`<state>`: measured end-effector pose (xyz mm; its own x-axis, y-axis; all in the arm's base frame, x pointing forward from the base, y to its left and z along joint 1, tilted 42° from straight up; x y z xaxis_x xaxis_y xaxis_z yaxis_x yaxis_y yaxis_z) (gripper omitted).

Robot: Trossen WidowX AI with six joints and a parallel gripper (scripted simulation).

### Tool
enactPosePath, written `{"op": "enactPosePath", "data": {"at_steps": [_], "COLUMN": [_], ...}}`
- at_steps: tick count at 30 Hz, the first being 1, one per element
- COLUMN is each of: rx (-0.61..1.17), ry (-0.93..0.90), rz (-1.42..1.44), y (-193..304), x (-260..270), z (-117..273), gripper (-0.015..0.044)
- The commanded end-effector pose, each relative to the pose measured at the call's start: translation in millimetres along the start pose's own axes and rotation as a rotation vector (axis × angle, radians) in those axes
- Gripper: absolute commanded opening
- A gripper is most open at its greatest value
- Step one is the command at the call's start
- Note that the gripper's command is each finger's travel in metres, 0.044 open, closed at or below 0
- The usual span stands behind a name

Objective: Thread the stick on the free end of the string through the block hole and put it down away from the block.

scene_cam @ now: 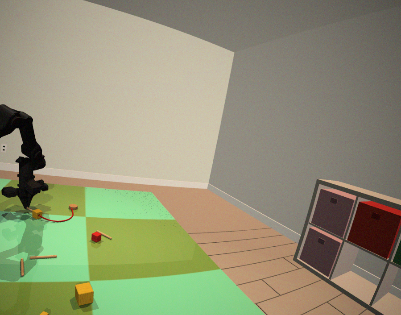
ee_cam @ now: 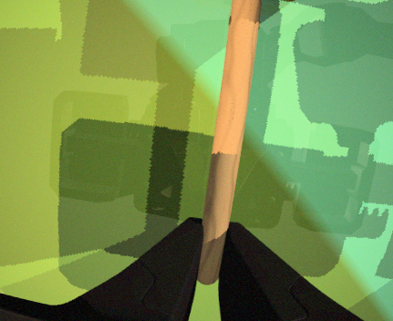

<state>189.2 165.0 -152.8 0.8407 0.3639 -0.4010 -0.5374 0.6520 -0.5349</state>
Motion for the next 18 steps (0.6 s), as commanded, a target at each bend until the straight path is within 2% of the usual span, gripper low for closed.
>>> {"op": "enactPosePath", "data": {"at_steps": [1,18], "rx": [0.003,0.004], "ry": [0.001,-0.008], "rz": [-0.003,0.009], "y": [5.6,29.4], "x": [-0.1,-0.1], "z": [0.2,2.1], "gripper": [0.0000,0.0000]}}
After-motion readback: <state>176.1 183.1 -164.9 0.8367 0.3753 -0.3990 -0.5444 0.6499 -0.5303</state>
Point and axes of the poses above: the point midway between the two fingers, 35 mm back from their tips, its own z axis back along the fingers, its own x axis across the jaws, y = z × x, the point moved 5 cm from there along z, back along the fingers, and after that the axes turned 3 degrees about -z, right-handed, at the moved point
